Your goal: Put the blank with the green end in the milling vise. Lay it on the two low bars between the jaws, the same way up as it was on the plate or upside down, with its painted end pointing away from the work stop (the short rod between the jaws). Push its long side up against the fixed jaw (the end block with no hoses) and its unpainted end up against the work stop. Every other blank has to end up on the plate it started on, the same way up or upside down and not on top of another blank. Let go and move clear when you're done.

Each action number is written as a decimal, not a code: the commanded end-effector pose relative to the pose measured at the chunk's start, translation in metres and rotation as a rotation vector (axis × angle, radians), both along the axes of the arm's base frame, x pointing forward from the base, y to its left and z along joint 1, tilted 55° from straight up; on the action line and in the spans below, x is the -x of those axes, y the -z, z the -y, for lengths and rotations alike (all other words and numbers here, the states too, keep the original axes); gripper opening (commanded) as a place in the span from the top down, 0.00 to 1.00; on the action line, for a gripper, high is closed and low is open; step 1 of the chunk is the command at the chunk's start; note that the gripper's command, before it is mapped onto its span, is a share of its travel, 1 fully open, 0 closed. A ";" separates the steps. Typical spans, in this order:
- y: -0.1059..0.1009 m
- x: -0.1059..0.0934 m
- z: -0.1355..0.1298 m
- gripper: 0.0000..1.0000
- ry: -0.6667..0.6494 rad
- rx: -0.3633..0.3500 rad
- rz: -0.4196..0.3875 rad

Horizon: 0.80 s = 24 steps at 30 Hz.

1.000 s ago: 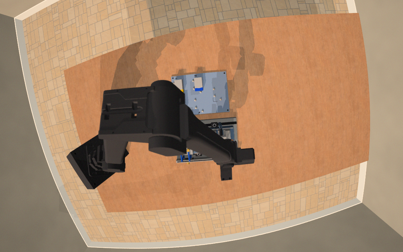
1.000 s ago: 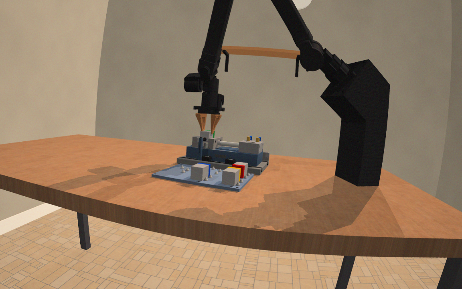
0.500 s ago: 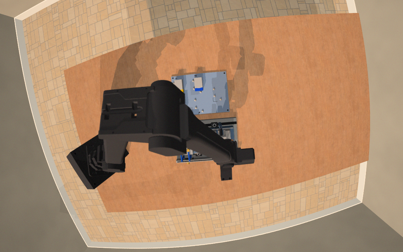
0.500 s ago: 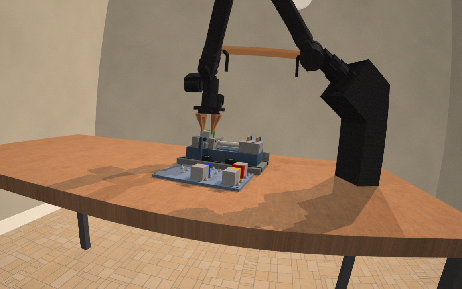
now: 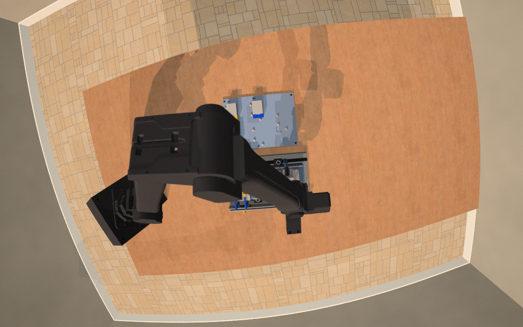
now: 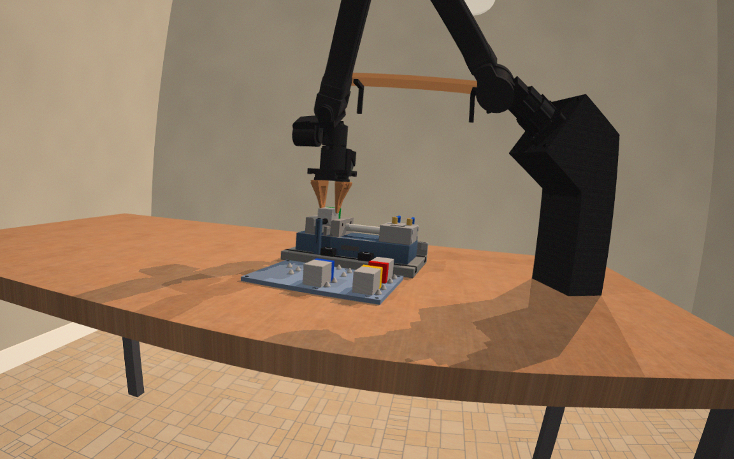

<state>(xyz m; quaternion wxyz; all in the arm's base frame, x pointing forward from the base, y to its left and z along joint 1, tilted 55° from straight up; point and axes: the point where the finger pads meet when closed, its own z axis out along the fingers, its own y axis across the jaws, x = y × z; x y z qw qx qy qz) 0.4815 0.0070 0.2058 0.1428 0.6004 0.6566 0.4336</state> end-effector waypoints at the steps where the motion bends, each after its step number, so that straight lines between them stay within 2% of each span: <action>1: -0.017 -0.011 -0.001 1.00 -0.012 0.018 0.047; 16: -0.017 -0.011 -0.001 1.00 -0.012 0.018 0.047; 17: -0.017 -0.011 -0.001 0.36 -0.012 0.018 0.047; 24: -0.016 -0.010 -0.001 0.36 -0.012 0.017 0.045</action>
